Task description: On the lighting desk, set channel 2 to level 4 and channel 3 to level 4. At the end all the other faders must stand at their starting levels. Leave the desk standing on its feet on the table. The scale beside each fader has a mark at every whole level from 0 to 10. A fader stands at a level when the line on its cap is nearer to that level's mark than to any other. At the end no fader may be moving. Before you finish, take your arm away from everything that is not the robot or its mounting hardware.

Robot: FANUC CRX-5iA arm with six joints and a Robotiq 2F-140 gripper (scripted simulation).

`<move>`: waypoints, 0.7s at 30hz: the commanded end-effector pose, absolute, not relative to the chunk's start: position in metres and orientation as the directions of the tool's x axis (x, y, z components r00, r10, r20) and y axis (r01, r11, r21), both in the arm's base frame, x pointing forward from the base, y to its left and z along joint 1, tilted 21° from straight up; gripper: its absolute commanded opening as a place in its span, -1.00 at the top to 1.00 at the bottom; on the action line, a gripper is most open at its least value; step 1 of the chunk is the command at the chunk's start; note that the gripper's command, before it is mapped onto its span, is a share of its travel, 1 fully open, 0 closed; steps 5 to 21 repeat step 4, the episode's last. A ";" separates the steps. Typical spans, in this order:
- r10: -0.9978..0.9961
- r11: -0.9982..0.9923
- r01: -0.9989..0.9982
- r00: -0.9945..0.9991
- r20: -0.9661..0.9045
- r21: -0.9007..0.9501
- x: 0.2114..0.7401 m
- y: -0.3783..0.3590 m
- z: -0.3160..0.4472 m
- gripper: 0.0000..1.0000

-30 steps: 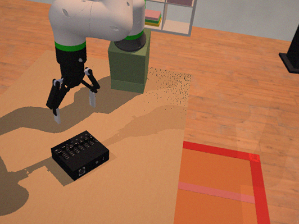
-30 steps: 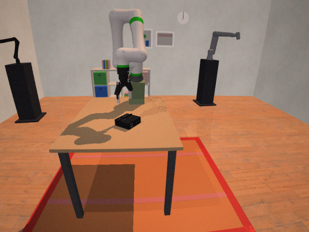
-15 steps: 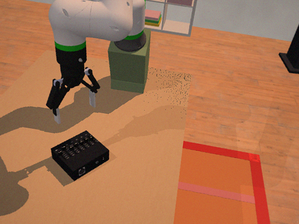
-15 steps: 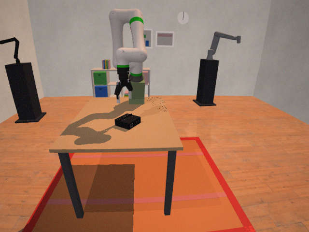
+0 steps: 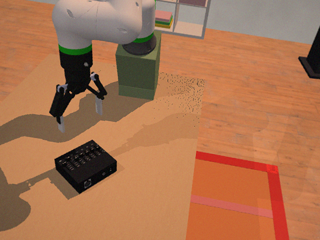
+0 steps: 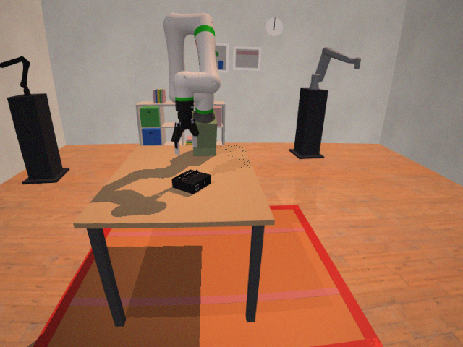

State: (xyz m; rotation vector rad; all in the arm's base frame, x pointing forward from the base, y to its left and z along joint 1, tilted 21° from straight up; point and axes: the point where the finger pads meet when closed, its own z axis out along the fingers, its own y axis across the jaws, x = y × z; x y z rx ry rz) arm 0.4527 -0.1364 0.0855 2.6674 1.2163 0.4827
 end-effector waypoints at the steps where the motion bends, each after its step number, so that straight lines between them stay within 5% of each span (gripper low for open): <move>1: 0.757 -0.653 0.702 0.615 0.220 0.285 0.453 -0.136 0.086 -1.00; 21: 0.757 -0.653 0.702 0.615 0.220 0.285 0.453 -0.136 0.086 -1.00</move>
